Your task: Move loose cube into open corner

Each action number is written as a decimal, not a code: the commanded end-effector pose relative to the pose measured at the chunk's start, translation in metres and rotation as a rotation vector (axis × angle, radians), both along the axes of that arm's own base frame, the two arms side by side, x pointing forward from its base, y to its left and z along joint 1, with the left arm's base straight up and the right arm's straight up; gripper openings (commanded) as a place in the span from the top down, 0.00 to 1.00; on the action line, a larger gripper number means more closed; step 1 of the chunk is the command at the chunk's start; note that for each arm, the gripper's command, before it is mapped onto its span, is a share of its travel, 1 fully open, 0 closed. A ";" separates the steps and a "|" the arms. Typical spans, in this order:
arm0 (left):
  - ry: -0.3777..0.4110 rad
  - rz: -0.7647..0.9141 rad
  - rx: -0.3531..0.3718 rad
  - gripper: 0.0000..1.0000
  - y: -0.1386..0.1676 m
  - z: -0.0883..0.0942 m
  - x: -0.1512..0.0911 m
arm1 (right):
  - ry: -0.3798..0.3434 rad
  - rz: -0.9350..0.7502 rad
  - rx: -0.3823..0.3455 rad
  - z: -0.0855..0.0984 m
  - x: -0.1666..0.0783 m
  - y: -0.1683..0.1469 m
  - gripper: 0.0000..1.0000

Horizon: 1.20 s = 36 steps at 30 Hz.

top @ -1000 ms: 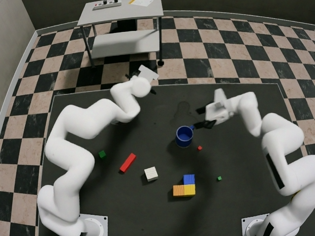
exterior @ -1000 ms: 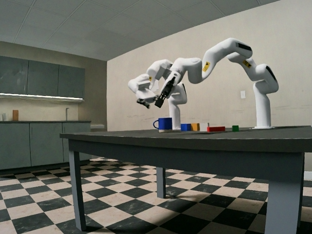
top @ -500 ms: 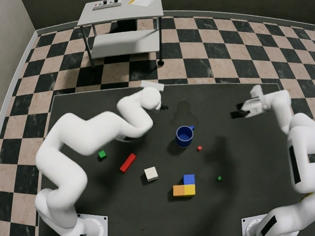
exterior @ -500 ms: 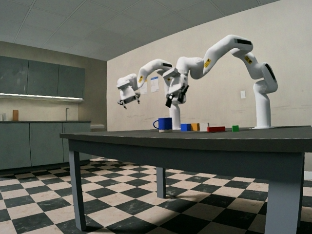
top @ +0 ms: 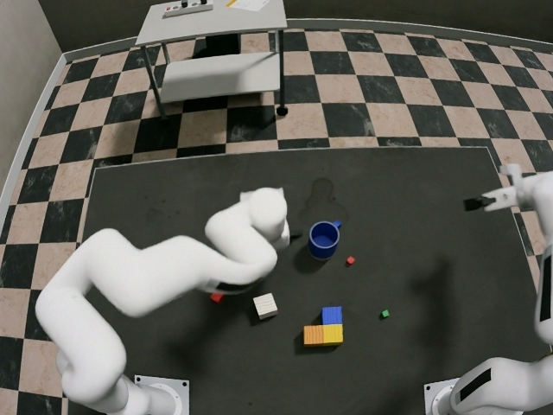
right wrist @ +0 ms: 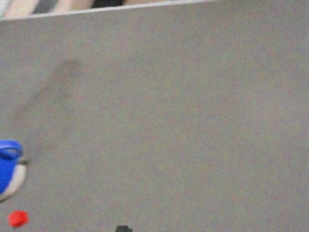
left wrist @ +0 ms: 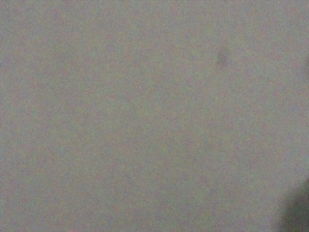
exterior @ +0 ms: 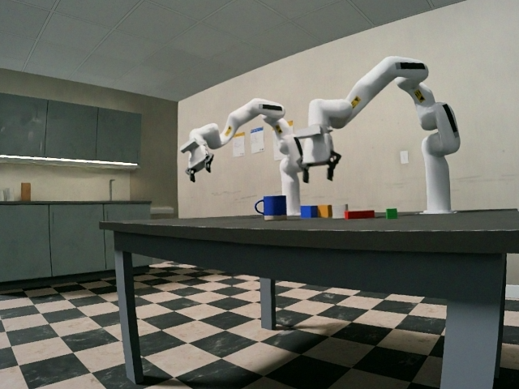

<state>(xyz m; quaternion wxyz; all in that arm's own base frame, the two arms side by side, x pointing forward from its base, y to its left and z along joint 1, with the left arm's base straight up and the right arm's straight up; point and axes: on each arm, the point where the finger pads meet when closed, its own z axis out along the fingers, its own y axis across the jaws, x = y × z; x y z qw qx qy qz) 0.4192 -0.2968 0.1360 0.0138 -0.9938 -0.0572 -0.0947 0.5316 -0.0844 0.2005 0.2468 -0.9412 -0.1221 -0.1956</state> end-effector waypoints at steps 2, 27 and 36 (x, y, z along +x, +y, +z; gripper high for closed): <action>0.122 0.129 -0.043 0.00 0.005 -0.004 -0.081 | 0.091 -0.186 -0.030 0.008 -0.037 -0.075 0.00; 0.190 0.188 -0.049 0.00 0.009 -0.009 -0.120 | 0.451 -1.027 -0.093 0.029 -0.278 -0.282 0.00; 0.192 0.098 -0.041 0.00 0.009 -0.009 -0.120 | 0.574 -1.336 -0.099 0.037 -0.380 -0.312 0.00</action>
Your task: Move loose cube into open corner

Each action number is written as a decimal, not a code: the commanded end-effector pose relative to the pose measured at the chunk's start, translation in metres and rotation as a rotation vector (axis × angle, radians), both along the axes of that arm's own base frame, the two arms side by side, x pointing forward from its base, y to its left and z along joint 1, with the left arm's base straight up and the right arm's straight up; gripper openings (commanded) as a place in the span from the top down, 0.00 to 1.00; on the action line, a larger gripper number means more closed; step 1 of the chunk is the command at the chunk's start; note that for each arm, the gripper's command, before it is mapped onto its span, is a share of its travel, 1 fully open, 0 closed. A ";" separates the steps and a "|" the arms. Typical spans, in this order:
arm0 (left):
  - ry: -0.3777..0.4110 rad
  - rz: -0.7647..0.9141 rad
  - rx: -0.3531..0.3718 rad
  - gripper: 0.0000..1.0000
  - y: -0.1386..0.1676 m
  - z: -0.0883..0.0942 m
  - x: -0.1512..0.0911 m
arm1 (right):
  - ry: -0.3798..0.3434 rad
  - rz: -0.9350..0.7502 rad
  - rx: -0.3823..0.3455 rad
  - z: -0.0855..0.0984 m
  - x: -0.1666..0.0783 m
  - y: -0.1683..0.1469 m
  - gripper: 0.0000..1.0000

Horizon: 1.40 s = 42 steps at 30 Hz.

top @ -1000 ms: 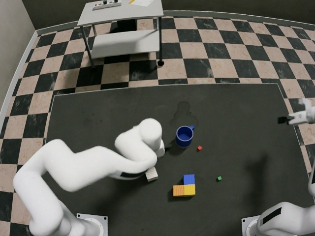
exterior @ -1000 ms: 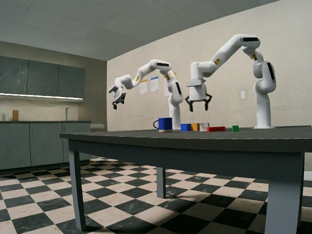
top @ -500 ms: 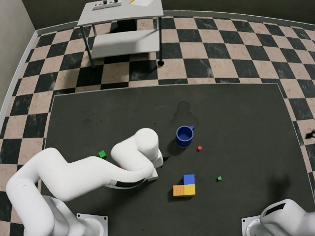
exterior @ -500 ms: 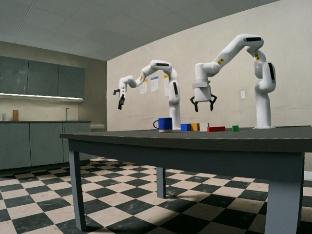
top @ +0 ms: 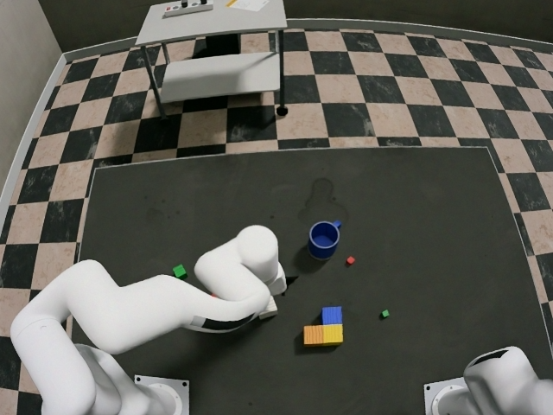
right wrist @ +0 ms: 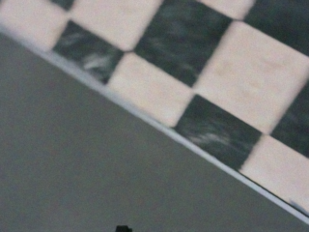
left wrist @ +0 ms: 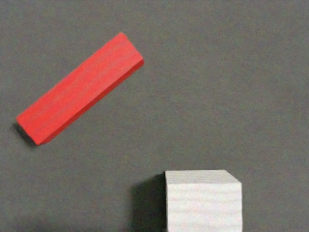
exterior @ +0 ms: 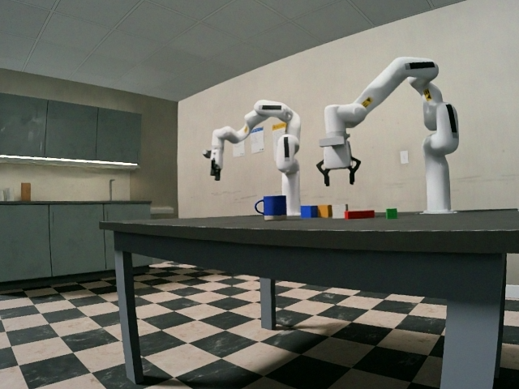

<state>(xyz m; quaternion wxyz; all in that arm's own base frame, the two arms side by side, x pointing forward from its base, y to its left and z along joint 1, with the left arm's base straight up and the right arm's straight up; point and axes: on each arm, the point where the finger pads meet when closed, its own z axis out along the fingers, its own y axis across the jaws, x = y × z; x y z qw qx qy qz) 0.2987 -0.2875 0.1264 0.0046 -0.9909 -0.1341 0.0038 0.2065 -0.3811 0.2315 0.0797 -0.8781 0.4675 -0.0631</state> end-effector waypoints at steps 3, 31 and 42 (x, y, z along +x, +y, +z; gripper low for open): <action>-0.001 -0.143 -0.004 0.00 -0.001 0.001 0.000 | 0.107 -0.281 -0.017 0.010 -0.094 -0.020 0.00; -0.009 -1.390 0.018 0.00 -0.002 0.001 -0.001 | 0.204 -0.549 -0.028 0.018 -0.190 -0.019 0.00; -0.008 -1.905 0.047 0.00 -0.002 0.001 -0.002 | 0.204 -0.549 -0.028 0.018 -0.190 -0.019 0.00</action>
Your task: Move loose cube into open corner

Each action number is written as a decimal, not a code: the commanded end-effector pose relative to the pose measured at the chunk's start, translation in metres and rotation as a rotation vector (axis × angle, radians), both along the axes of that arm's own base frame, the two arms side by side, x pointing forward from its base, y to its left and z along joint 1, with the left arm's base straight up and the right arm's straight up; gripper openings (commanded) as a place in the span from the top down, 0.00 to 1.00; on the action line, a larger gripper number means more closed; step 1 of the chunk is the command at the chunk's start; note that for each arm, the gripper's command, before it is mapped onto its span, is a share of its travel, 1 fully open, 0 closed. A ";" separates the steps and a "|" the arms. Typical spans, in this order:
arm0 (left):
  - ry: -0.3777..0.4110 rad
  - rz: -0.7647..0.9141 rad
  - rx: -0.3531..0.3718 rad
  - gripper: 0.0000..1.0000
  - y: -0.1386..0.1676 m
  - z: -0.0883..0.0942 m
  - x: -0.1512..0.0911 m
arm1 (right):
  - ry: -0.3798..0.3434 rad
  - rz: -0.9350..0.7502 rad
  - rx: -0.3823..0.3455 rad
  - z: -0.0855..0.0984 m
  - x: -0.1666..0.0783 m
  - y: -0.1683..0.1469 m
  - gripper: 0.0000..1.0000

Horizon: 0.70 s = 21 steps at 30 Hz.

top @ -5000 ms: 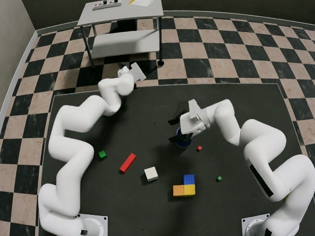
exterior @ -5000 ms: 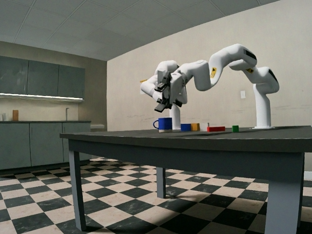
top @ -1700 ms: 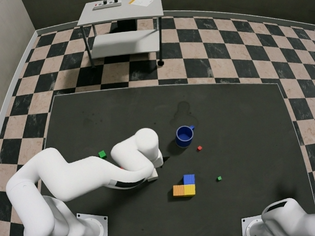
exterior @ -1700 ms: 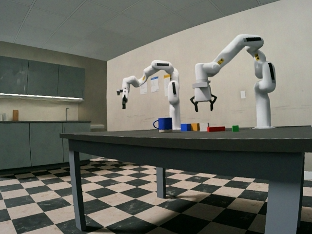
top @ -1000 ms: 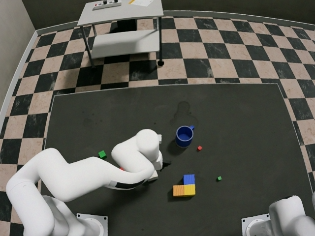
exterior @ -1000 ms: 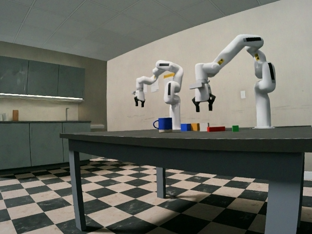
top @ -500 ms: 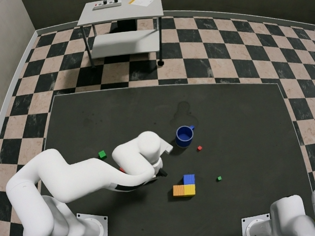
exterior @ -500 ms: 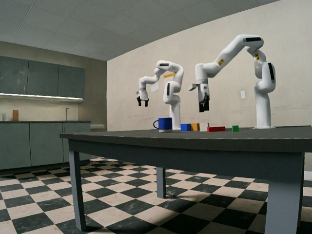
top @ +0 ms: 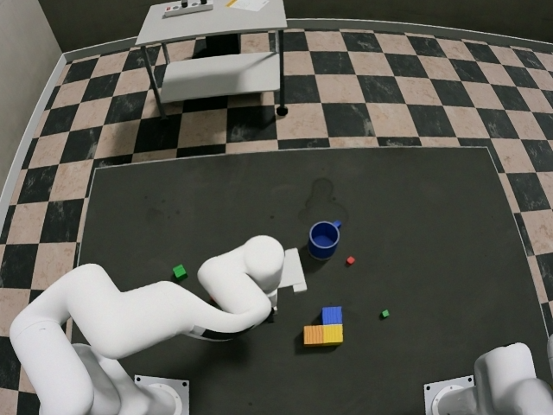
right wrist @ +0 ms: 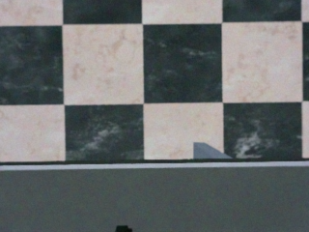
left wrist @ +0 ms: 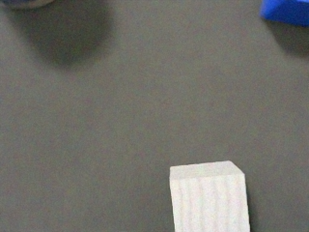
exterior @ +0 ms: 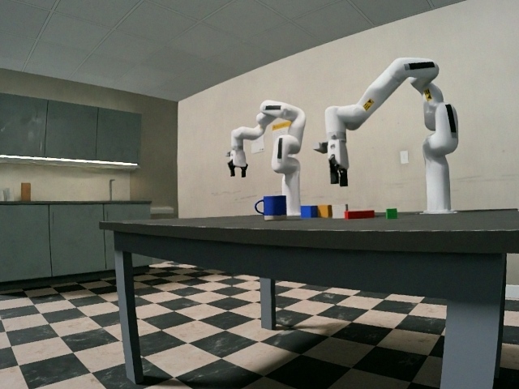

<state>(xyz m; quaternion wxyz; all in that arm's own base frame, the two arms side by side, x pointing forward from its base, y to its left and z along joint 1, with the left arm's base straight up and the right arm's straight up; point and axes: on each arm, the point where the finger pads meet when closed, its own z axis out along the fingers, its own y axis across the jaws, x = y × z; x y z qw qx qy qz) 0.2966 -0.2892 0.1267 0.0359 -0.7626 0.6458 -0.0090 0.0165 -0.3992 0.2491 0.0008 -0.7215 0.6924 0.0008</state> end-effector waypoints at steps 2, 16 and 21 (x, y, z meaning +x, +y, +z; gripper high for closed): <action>0.020 -0.279 -0.004 0.00 -0.001 0.001 0.000 | 0.000 0.000 -0.002 0.001 0.000 0.000 0.00; 0.030 -0.947 0.033 0.00 -0.001 0.001 0.000 | 0.000 0.000 -0.002 0.001 0.000 0.000 0.00; 0.045 -1.179 0.034 0.00 -0.001 0.001 0.000 | 0.000 0.000 -0.002 0.001 0.000 0.000 0.00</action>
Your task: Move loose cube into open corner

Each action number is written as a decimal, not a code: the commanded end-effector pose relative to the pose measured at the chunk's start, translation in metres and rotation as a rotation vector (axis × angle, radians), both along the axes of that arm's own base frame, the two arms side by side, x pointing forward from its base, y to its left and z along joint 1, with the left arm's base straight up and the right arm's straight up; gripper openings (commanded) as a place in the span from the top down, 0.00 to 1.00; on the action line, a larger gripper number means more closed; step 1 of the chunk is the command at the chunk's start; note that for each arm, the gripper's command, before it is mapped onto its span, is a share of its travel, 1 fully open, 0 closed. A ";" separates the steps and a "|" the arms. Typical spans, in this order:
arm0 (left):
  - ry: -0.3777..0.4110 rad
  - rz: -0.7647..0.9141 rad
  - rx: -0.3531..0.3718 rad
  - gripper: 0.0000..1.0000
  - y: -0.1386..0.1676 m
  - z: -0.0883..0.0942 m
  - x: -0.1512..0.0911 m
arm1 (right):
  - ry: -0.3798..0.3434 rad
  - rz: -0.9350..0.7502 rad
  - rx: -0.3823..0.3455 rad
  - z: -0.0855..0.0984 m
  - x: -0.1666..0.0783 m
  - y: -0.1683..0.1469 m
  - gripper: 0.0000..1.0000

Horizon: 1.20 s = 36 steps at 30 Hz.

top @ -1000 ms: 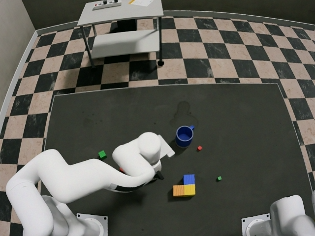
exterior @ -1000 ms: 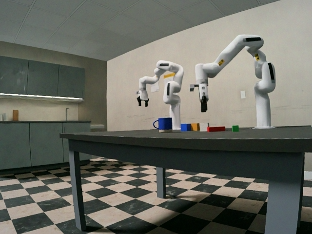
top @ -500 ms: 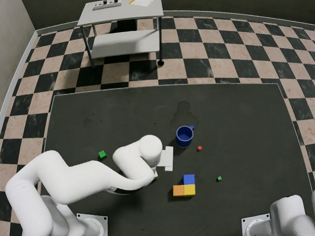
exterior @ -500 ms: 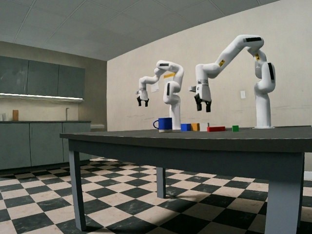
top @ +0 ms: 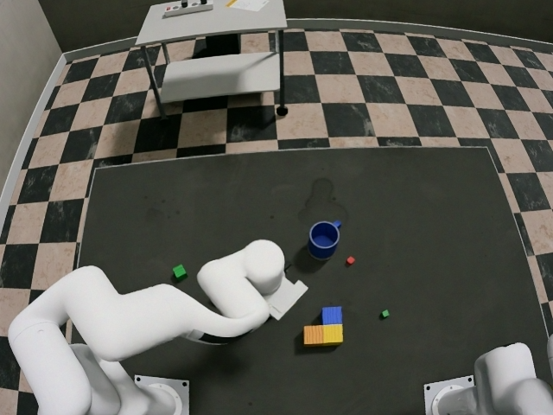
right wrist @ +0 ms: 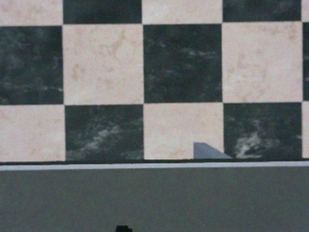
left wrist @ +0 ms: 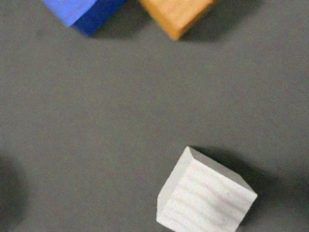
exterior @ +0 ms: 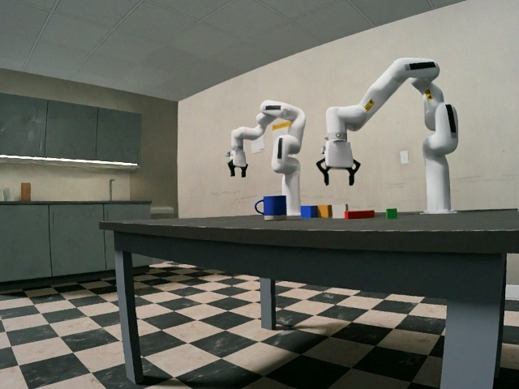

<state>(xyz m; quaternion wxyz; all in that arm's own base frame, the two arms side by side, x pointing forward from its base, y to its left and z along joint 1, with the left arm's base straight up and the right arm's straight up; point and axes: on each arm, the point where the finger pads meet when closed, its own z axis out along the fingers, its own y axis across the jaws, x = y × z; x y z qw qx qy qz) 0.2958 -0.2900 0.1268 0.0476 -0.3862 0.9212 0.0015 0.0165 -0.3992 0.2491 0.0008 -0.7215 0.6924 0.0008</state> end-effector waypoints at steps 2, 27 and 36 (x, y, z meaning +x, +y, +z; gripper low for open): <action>0.056 -0.305 -0.011 0.00 0.000 0.001 0.001 | 0.000 0.000 -0.002 0.001 0.000 0.000 0.00; 0.092 -0.485 -0.019 0.20 0.000 0.001 0.001 | 0.000 0.000 -0.002 0.001 0.000 0.000 0.00; 0.092 -0.485 -0.019 0.20 0.000 0.001 0.001 | 0.000 0.000 -0.002 0.001 0.000 0.000 0.00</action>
